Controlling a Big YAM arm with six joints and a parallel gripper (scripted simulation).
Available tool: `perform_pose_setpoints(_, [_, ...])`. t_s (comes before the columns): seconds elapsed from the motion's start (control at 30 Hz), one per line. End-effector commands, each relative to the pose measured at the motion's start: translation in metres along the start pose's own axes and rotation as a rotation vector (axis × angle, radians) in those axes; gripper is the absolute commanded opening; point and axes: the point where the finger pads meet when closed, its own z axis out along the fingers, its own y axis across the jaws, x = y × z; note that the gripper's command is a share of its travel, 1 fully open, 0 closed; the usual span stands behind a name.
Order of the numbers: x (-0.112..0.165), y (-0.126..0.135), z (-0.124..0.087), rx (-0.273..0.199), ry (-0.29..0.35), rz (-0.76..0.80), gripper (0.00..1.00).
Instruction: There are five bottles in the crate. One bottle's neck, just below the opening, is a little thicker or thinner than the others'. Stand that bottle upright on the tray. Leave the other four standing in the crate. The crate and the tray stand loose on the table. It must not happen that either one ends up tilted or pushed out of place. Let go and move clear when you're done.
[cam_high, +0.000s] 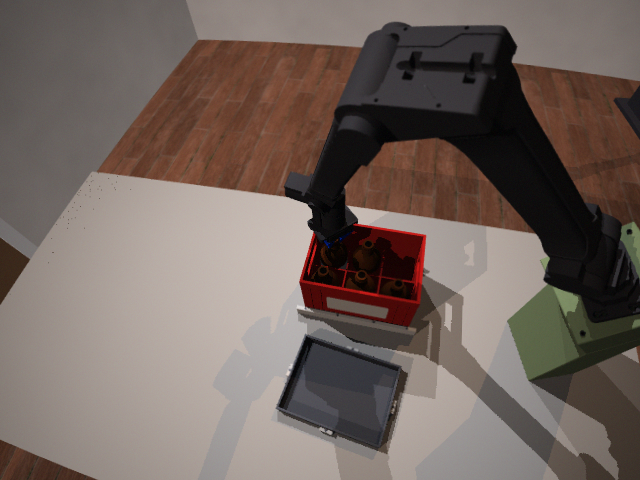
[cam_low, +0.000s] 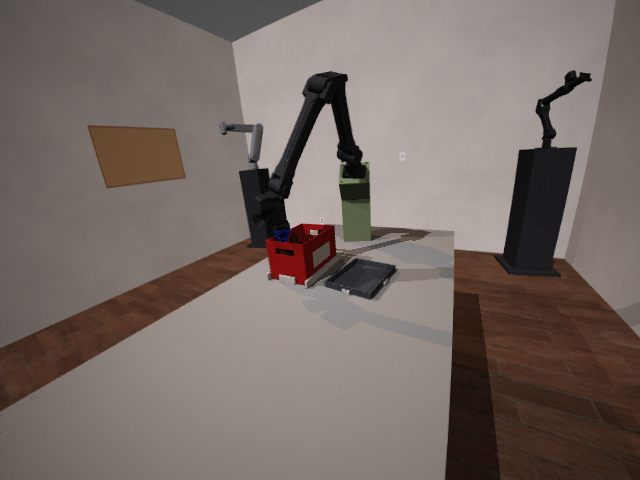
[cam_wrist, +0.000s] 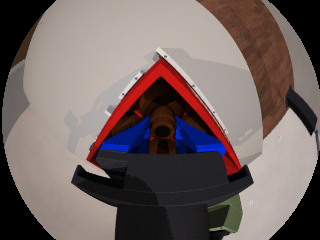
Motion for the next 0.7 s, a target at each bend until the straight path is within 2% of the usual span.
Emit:
perform_pose_setpoints(0.0, [-0.0088, 0.0104, 0.0025, -0.014, -0.014, -0.005, 0.0])
perform_pose_setpoints(0.37, [-0.0088, 0.0104, 0.0025, -0.014, -0.014, -0.005, 0.0])
perform_pose_setpoints(0.4, [-0.0088, 0.0104, 0.0025, -0.014, -0.014, -0.005, 0.61])
perform_pose_setpoints(0.67, [-0.0088, 0.0104, 0.0025, -0.014, -0.014, -0.006, 0.61])
